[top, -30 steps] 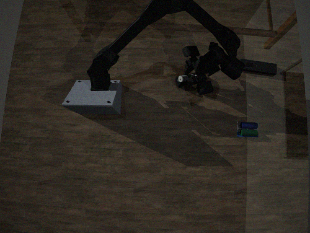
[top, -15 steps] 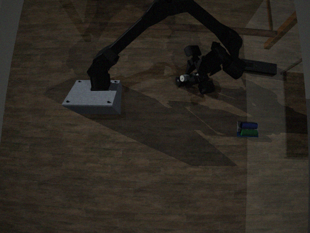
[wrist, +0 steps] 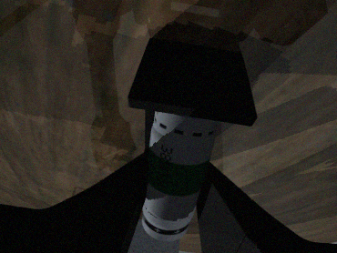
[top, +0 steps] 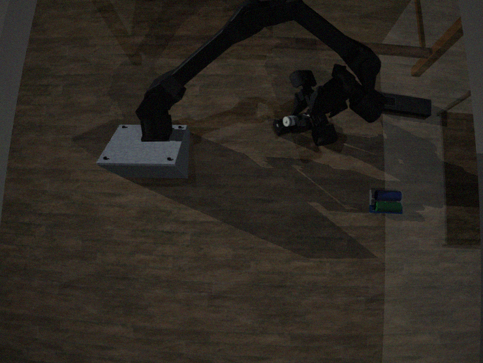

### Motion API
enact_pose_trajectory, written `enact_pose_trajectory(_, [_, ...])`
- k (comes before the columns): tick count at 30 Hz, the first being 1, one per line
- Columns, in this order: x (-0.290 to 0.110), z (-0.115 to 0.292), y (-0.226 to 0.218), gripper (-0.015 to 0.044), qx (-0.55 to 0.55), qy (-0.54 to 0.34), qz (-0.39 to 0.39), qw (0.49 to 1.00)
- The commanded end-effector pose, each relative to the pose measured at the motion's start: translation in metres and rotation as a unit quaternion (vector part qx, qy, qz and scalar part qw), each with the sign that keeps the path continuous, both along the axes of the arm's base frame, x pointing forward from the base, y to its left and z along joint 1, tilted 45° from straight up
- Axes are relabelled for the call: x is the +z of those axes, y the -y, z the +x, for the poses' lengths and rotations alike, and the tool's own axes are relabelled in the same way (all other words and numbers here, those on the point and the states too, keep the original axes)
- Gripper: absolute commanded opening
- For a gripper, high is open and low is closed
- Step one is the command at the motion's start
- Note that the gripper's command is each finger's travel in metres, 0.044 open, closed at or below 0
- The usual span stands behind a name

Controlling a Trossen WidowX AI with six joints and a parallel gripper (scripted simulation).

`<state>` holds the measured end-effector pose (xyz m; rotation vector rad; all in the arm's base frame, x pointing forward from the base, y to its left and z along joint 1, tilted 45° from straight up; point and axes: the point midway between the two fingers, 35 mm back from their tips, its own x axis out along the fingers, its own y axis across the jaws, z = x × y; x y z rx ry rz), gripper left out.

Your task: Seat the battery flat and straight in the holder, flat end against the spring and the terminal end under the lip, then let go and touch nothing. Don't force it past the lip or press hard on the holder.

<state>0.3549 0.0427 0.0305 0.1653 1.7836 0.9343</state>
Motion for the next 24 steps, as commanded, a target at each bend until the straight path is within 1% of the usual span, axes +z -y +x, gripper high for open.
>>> enact_pose_trajectory(1, [0.0004, 0.0041, -0.0022, 0.0086, -0.003, 0.006, 0.001, 1.0])
enact_pose_trajectory(24, [-0.0047, 0.0044, -0.0027, 0.0086, -0.041, 0.042, 0.012, 0.998])
